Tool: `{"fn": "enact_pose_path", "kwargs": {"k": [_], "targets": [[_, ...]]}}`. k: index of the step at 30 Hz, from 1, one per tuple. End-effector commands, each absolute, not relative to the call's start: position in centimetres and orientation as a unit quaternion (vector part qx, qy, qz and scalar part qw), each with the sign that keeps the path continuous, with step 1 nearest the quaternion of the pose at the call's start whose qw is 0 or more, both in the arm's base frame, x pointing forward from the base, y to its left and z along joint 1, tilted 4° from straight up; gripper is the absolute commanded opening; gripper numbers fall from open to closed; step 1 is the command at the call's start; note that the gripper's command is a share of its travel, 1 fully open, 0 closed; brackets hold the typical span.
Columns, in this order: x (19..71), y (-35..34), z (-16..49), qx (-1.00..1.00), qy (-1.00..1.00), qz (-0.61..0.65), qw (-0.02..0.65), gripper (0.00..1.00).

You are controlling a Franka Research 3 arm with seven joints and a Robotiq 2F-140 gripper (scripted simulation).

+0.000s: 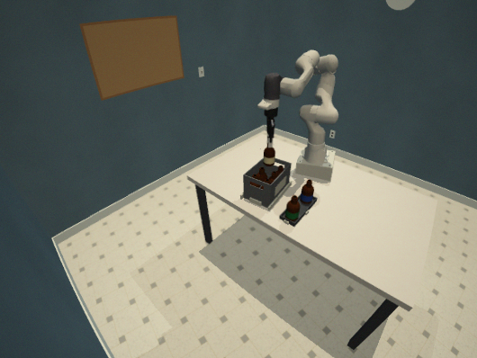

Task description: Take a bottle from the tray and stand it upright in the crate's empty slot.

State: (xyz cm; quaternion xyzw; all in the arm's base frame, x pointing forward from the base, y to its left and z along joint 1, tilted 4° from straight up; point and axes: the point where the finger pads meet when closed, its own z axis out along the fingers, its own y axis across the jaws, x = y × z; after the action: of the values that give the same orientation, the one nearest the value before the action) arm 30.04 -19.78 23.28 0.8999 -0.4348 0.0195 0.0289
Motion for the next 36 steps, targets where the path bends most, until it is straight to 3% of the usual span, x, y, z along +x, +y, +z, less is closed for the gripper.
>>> {"fn": "enact_pose_path", "kwargs": {"k": [1, 36], "targets": [[30.14, -19.91, 23.35, 0.899, -0.436, 0.023, 0.03, 0.0], [30.16, -19.97, 22.6, 0.899, -0.436, 0.023, 0.03, 0.0]]}}
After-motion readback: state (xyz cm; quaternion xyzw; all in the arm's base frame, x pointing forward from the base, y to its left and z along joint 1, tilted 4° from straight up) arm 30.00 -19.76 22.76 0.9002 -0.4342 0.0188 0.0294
